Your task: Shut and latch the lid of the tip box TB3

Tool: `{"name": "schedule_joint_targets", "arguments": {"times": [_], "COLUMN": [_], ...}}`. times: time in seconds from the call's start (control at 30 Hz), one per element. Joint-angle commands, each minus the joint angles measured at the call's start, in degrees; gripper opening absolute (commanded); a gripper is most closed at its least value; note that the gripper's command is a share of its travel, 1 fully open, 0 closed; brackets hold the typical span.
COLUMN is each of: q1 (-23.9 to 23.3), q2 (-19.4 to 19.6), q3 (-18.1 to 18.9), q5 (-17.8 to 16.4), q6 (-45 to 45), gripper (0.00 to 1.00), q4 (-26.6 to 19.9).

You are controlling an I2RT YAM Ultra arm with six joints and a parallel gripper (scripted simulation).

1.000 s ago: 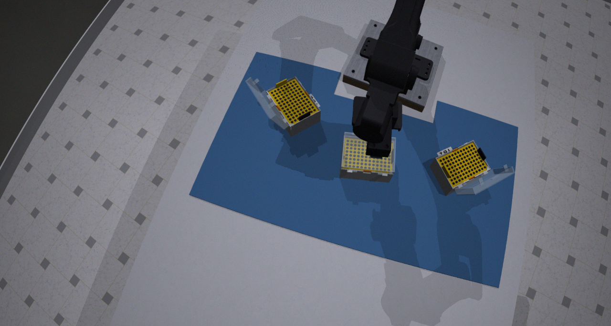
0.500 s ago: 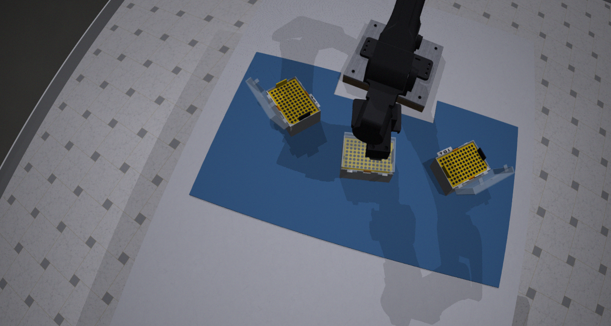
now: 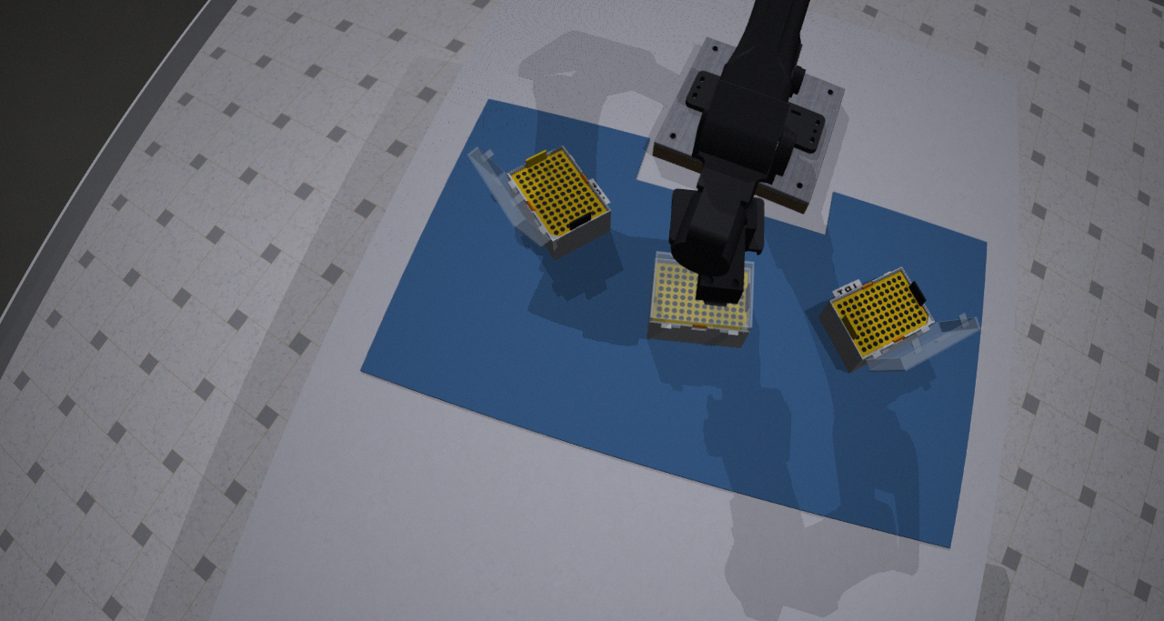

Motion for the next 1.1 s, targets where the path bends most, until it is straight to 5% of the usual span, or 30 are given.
{"name": "schedule_joint_targets", "arguments": {"times": [0.0, 1.07], "q1": [0.05, 0.07], "q2": [-0.2, 0.48], "q3": [0.12, -1.37], "q5": [0.0, 0.0], "q6": [0.04, 0.06], "gripper": [0.0, 0.0], "q4": [0.82, 2.98]}}
